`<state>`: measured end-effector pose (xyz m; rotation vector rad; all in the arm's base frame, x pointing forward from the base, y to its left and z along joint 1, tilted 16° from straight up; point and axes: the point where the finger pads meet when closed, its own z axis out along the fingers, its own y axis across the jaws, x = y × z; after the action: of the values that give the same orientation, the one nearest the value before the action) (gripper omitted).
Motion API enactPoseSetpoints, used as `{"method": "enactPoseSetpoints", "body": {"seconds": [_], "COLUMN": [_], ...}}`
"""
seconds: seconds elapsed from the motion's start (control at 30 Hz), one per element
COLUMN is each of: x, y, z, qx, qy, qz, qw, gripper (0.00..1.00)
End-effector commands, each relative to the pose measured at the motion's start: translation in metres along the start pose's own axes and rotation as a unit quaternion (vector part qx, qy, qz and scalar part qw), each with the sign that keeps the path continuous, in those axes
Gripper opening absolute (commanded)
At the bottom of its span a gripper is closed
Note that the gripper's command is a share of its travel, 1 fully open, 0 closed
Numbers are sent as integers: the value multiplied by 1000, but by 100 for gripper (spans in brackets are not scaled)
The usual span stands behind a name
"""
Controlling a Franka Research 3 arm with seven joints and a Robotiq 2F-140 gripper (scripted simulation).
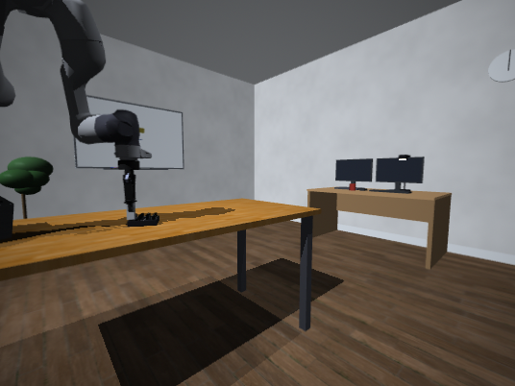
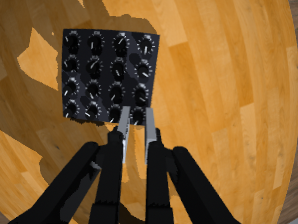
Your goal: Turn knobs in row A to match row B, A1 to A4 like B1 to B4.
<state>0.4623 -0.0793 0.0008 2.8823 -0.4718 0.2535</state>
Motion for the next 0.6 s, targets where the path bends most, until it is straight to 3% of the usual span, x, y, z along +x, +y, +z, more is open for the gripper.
{"method": "enactPoseSetpoints", "body": {"seconds": [0.0, 0.17, 0.2, 0.57], "x": [0, 0, 0, 0], "y": [-1, -1, -1, -1], "z": [0, 0, 0, 0], "qx": [1, 1, 1, 1], "qy": [1, 1, 1, 1], "qz": [1, 1, 1, 1], "qw": [1000, 1000, 1000, 1000], "gripper": [12, 12, 5, 5]}}
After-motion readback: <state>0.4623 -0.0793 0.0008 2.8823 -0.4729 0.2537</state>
